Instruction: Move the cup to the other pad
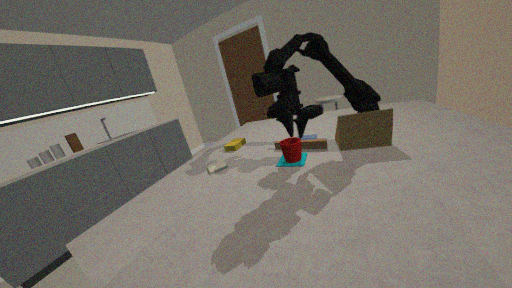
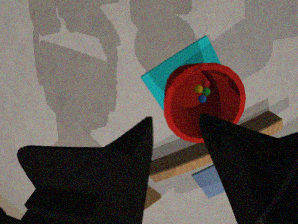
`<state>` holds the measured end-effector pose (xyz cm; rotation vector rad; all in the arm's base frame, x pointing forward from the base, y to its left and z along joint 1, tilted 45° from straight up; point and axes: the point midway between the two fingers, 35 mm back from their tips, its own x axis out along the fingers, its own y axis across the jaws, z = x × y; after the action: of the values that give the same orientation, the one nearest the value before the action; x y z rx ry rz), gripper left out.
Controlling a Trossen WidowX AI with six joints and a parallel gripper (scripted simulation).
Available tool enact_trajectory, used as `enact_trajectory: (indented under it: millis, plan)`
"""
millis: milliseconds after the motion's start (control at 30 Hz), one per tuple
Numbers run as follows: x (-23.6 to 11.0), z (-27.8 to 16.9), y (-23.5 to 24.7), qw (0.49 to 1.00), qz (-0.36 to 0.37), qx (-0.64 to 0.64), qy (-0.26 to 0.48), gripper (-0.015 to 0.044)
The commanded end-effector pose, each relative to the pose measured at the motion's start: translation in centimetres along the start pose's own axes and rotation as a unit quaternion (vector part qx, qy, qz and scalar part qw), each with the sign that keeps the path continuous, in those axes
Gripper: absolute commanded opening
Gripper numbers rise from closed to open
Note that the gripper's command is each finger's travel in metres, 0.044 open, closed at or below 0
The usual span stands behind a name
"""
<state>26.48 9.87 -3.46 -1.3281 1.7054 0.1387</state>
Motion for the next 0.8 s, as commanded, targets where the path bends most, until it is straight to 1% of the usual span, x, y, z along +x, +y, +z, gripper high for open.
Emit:
enact_trajectory:
  millis: [0,233,767]
  plan:
    - [0.0,0.0,0.0,1.0,0.0,-0.001,0.0,0.0259]
    - [-0.6,0.1,0.0,1.0,0.0,0.0,0.0,0.044]
    - [-6.4,-0.1,0.1,1.0,0.003,0.004,-0.003,0.044]
